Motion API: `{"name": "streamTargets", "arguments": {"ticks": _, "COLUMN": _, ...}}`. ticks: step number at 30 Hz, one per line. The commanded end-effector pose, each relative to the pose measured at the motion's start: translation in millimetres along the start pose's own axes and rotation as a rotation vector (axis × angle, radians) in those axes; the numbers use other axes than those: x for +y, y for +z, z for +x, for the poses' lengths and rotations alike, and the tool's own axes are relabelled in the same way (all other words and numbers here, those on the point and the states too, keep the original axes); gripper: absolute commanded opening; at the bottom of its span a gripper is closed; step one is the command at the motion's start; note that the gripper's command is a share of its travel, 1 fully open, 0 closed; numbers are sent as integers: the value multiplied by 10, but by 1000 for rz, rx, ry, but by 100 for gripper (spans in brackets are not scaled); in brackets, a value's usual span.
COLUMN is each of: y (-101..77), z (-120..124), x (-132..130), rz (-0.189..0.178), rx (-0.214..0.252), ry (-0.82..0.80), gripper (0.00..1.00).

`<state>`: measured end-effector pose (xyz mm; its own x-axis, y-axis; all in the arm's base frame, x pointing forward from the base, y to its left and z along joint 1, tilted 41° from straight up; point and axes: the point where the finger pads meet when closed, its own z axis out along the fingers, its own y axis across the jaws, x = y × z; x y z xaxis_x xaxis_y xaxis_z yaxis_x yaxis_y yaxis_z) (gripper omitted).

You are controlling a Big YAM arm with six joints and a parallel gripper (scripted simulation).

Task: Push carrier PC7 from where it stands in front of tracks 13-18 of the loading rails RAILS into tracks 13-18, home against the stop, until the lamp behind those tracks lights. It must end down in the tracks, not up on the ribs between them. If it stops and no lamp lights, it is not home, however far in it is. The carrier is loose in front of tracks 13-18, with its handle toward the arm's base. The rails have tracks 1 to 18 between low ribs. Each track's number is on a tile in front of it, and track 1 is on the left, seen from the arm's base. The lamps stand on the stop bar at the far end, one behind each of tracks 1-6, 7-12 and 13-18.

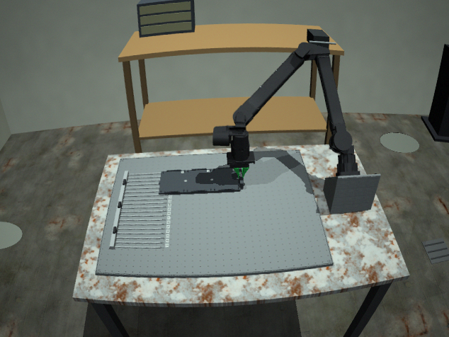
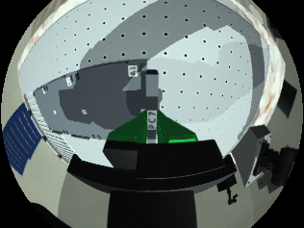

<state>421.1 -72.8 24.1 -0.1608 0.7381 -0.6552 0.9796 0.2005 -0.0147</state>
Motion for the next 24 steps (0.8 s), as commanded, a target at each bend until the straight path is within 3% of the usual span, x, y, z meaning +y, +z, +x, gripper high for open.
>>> {"name": "streamTargets", "arguments": {"ticks": 1, "y": -92, "z": 14, "x": 253, "rz": -38, "rx": -3, "ry": 17, "gripper": 0}}
{"name": "streamTargets", "arguments": {"ticks": 24, "y": -107, "z": 25, "x": 470, "rz": -40, "rx": -3, "ry": 16, "gripper": 0}}
